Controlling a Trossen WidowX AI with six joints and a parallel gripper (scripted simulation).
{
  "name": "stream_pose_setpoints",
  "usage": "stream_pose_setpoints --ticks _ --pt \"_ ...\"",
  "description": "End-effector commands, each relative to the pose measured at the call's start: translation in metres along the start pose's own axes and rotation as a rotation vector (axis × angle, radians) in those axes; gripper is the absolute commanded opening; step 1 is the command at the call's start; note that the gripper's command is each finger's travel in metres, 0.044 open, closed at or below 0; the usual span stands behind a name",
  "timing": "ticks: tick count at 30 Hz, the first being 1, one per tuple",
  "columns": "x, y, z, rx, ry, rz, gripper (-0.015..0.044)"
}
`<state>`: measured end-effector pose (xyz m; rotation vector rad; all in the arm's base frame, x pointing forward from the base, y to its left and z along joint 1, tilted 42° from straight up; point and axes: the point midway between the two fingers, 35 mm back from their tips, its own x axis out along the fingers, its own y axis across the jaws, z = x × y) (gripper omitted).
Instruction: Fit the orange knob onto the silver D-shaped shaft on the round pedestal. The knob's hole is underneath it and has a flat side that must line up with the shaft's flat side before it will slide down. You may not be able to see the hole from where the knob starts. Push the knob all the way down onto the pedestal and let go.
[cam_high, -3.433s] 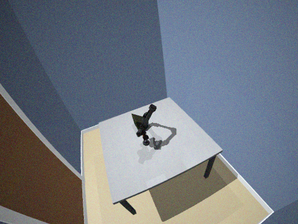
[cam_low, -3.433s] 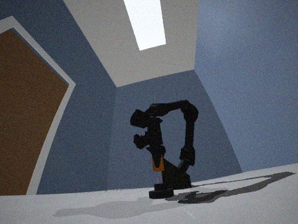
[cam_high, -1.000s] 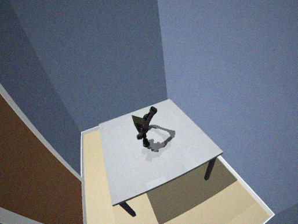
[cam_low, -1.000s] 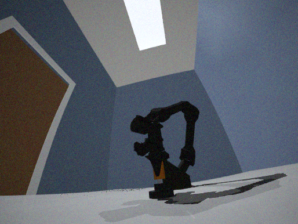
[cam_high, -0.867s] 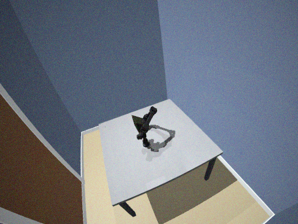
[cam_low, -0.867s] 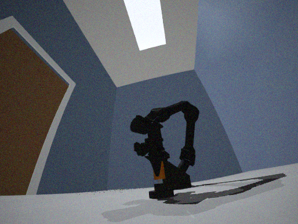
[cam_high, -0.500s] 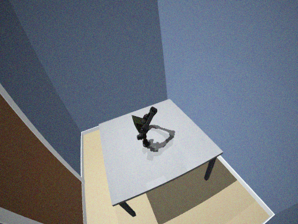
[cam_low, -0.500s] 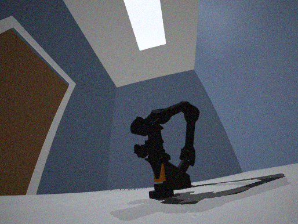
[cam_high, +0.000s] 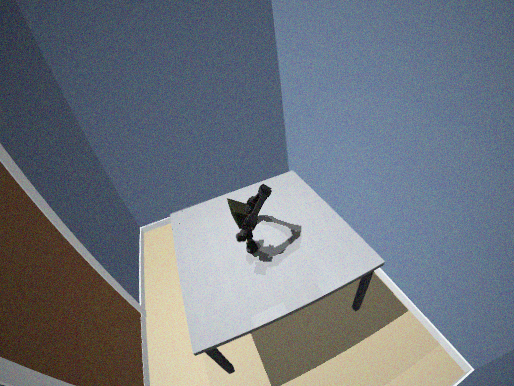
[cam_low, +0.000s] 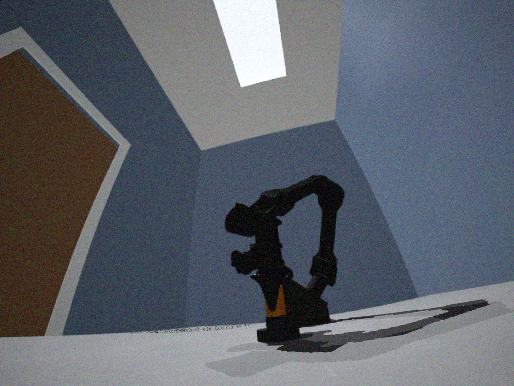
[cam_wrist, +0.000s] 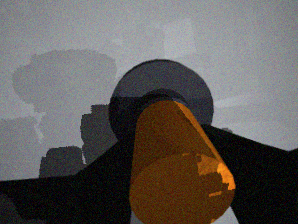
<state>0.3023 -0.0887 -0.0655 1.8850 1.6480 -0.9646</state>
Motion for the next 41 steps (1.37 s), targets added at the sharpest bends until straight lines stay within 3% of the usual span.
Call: stream_pose_setpoints --ticks 1,16,24,31,41 --pt "0.000 0.000 0.000 0.004 -0.001 0.001 0.0053" --pt "0.000 0.000 0.000 0.004 -0.001 0.001 0.0440" --pt "-0.003 0.001 0.000 0.004 -0.001 0.001 0.0440" --pt "-0.093 0.000 0.001 0.003 -0.004 0.000 0.0440" --pt "-0.096 0.002 0.004 0.002 -0.004 0.000 0.0440"
